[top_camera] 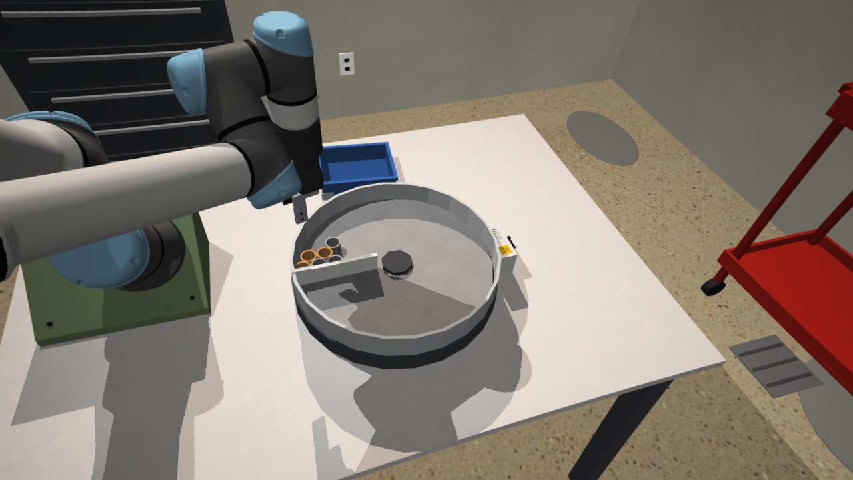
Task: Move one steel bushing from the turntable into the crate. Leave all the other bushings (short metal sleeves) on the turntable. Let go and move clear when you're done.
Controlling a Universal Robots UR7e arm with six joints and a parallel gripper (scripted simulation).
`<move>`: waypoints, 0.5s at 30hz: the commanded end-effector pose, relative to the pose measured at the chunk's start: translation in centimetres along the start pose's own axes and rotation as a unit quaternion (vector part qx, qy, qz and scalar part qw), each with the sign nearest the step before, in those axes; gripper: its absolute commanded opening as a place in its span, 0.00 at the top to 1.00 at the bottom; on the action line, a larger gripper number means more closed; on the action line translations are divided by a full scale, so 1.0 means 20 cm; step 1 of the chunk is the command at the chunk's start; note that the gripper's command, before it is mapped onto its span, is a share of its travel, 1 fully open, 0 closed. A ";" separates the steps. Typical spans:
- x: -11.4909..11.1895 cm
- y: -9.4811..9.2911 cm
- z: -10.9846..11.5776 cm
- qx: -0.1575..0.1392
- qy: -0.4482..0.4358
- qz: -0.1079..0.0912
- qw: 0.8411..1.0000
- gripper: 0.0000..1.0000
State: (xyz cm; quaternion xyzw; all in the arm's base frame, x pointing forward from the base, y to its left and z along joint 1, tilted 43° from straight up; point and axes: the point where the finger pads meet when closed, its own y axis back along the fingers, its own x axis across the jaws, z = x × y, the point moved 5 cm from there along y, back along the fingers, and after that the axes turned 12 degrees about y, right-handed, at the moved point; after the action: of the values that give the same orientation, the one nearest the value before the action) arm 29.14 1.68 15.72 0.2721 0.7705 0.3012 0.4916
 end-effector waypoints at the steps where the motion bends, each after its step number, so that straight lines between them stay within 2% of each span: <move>1: 0.00 0.00 0.00 0.000 0.000 0.000 1.000 0.00; 15: 0.00 0.00 0.00 0.000 0.000 0.000 1.000 0.00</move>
State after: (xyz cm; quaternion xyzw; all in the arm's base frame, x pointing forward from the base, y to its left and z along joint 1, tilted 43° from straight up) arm 29.14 1.68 15.72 0.2721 0.7705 0.3012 0.4916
